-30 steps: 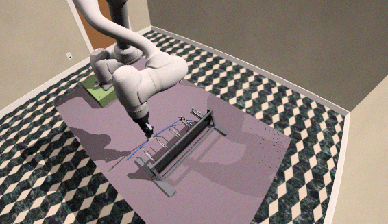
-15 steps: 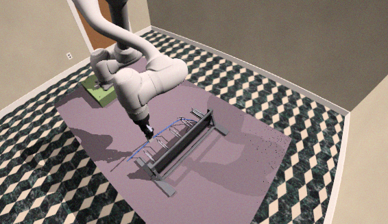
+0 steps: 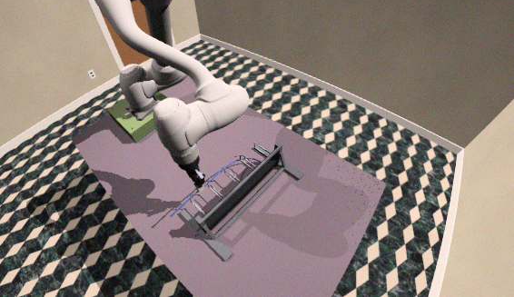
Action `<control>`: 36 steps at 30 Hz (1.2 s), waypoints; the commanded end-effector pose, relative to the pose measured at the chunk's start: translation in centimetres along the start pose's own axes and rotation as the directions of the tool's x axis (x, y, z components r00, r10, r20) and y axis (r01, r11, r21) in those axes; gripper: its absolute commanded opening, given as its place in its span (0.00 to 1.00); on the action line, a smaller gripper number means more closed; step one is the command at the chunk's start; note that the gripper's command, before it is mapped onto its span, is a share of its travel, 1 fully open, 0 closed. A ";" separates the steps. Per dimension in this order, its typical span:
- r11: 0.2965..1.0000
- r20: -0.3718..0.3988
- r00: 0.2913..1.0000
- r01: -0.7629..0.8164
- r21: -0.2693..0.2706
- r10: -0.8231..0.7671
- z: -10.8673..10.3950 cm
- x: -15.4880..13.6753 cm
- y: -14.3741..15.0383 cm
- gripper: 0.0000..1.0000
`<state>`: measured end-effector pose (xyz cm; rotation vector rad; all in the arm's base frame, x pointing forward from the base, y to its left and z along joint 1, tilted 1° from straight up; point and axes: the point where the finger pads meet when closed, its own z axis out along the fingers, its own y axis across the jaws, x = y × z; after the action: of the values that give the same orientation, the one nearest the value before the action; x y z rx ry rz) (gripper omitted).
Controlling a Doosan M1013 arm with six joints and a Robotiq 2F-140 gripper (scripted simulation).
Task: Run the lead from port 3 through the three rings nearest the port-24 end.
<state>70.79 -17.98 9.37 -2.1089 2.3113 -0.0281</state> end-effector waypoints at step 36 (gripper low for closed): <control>1.000 0.000 1.000 0.000 0.000 0.000 5.2 0.0 0.0 0.00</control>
<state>70.91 -18.01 4.27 -2.1088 2.3112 -0.0282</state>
